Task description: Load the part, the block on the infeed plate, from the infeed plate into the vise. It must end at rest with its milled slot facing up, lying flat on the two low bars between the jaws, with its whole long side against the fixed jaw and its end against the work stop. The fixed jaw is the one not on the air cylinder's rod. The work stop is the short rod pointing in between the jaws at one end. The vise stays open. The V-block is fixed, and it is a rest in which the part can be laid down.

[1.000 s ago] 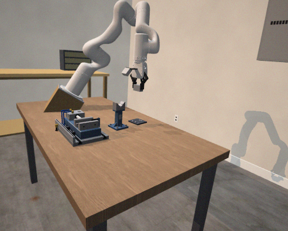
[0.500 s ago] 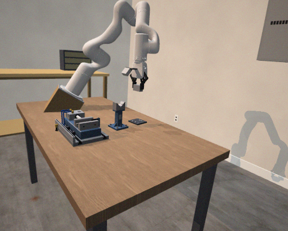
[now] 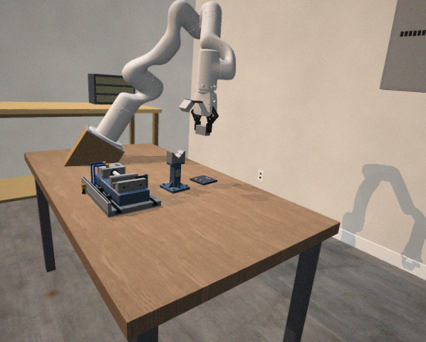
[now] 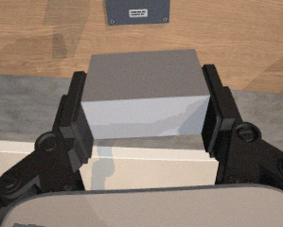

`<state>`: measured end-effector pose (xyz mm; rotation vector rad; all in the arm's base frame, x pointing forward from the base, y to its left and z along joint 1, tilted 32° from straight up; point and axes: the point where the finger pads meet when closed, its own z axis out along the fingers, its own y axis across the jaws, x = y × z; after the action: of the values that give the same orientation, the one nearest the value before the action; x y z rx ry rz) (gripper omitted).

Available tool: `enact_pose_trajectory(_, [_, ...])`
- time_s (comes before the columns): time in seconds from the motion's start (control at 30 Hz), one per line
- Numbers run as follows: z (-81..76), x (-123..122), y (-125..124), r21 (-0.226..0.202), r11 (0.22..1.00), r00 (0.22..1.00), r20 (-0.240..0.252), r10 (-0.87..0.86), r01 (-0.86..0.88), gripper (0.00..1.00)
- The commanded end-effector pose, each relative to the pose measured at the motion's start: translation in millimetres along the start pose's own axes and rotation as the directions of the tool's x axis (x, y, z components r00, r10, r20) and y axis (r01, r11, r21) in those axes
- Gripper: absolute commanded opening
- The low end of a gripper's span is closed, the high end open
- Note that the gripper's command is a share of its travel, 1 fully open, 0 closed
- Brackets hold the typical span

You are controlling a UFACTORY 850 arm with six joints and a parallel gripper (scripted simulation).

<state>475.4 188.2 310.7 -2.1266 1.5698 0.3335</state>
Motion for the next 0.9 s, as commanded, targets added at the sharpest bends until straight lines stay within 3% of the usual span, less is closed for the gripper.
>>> enact_pose_trajectory(0.0, [-0.7,3.1,-0.4,0.0,1.0,1.0,-0.011,-0.01,0.01,0.0])
enact_pose_trajectory(0.63, [-1.3,25.5,1.4,-0.016,0.997,0.993,-0.084,-0.08,0.079,0.0])
enact_pose_trajectory(0.87, [-2.6,40.8,1.8,-0.03,0.991,0.983,-0.132,-0.131,0.128,0.0])
